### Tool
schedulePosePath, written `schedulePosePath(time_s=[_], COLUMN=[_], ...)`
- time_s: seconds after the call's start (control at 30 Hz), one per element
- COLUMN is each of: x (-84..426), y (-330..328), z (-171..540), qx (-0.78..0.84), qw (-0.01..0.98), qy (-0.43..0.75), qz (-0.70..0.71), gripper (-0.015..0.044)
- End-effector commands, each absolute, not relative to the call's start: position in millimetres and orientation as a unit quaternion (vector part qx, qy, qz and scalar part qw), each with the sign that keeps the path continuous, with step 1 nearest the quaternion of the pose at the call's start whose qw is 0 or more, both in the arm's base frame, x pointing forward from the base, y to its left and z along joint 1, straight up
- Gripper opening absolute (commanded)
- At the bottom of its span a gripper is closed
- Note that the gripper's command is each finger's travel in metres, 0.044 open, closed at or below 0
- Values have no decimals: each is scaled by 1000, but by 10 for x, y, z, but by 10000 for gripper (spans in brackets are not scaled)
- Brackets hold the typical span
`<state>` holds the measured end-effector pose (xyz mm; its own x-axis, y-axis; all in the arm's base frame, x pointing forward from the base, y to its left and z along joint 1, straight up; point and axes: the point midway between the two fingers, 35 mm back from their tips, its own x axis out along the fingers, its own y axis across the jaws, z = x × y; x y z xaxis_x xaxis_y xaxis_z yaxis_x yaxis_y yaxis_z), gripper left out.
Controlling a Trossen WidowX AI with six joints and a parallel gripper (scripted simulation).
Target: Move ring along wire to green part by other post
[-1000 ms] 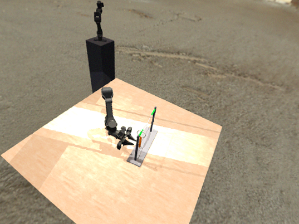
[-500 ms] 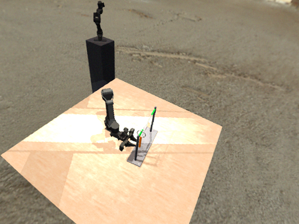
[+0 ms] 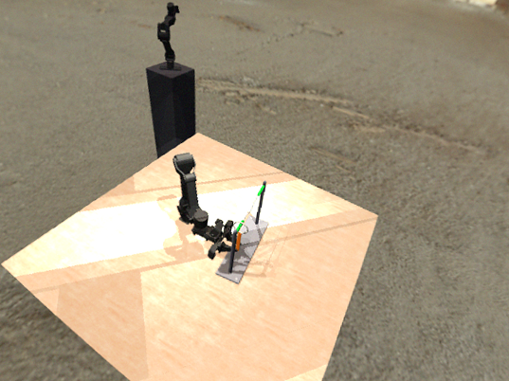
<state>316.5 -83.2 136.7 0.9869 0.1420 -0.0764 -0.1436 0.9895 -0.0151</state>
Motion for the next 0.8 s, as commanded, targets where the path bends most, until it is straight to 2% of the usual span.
schedulePosePath(time_s=[0.0,0.77], x=[3249,3409], y=[-830,-780], z=[1372,1346], qx=[-9,-9], qw=[997,997], qy=[35,34], qz=[70,70], gripper=[160,160])
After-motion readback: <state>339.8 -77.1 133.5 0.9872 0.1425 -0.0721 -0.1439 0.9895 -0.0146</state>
